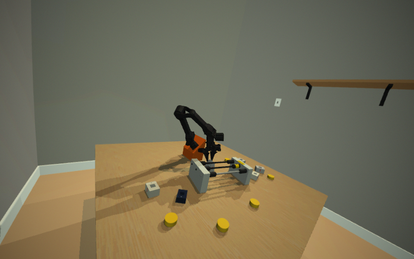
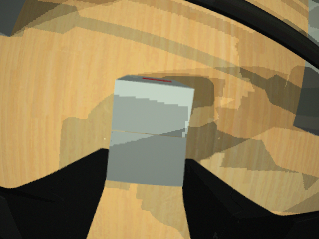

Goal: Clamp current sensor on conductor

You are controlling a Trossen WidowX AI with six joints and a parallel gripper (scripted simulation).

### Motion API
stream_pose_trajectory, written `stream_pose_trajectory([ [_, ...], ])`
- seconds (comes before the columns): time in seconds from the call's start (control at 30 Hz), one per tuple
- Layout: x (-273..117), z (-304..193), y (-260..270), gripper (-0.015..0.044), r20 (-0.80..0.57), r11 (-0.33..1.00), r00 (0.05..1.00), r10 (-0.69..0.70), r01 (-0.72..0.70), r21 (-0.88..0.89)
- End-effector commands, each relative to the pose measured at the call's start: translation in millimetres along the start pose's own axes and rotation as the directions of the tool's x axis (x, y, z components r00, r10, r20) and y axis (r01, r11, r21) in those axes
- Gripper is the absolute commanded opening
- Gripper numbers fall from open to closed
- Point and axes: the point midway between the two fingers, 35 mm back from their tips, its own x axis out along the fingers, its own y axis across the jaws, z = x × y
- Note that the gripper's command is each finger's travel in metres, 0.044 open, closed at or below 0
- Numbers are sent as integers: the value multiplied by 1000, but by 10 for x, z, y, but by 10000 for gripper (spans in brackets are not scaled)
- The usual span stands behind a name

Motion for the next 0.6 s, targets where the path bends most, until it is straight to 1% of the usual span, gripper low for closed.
stream_pose_trajectory([
  [0.0, -10, -52, 3, 0, -3, 1000, 1000, 2, -2, 4],
  [0.03, -8, -53, 3, 0, -3, 1000, 1000, 2, -2, 4],
  [0.43, -4, -17, 0, 315, 0, 1000, 1000, 0, 0, 2],
  [0.47, -4, -17, 0, 326, 0, 1000, 1000, 0, 0, 2],
  [0.57, -21, -17, 3, 326, 0, 1000, 1000, 1, -1, 2],
])
